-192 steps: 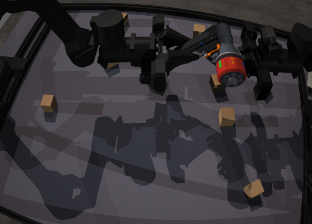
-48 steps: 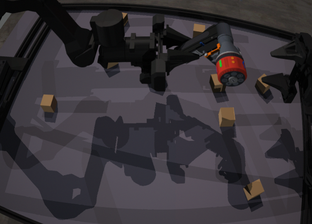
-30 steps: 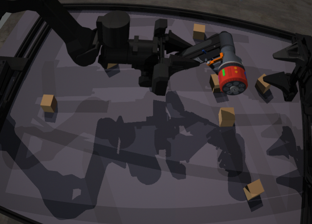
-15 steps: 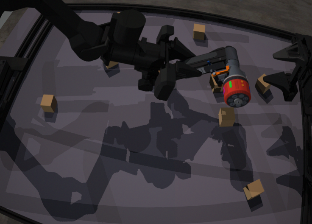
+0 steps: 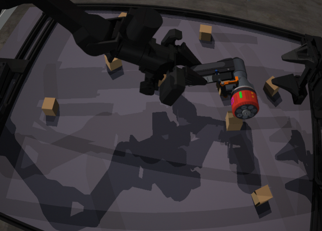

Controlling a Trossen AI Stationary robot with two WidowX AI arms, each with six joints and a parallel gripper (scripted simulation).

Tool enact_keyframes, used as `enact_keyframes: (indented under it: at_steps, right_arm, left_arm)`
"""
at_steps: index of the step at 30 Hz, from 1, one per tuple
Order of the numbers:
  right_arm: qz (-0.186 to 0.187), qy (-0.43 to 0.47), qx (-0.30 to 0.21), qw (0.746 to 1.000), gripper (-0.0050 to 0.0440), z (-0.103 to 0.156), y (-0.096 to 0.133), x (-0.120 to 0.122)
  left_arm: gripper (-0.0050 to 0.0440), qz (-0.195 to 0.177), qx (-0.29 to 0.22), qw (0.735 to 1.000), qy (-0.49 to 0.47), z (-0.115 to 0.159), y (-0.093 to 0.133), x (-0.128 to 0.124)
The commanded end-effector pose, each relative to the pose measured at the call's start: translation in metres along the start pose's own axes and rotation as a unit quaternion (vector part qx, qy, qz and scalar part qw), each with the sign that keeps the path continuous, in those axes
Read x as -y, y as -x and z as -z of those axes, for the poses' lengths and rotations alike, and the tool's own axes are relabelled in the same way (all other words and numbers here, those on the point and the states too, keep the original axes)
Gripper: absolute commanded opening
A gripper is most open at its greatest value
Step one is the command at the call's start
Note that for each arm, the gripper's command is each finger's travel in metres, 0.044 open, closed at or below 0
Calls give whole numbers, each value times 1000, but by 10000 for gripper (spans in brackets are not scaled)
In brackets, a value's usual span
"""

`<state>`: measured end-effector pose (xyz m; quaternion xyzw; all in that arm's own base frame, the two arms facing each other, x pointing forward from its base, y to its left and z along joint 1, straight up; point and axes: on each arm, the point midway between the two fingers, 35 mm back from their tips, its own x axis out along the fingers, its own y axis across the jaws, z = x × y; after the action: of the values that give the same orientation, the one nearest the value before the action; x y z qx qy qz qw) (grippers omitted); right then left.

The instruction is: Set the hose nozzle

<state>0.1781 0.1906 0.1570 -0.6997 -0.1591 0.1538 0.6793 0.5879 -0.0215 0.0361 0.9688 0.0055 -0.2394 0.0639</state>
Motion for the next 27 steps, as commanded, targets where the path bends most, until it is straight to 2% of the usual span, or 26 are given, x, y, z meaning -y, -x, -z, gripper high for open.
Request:
enact_keyframes:
  at_steps: [1, 27]
  right_arm:
    - [0, 1, 0, 1000, 400, 0, 0, 0]
    - [0, 1, 0, 1000, 400, 0, 0, 0]
  left_arm:
    - [0, -8, -8, 1000, 7, 25, 6, -9]
    - [0, -4, 156, 988, 7, 1, 21, -38]
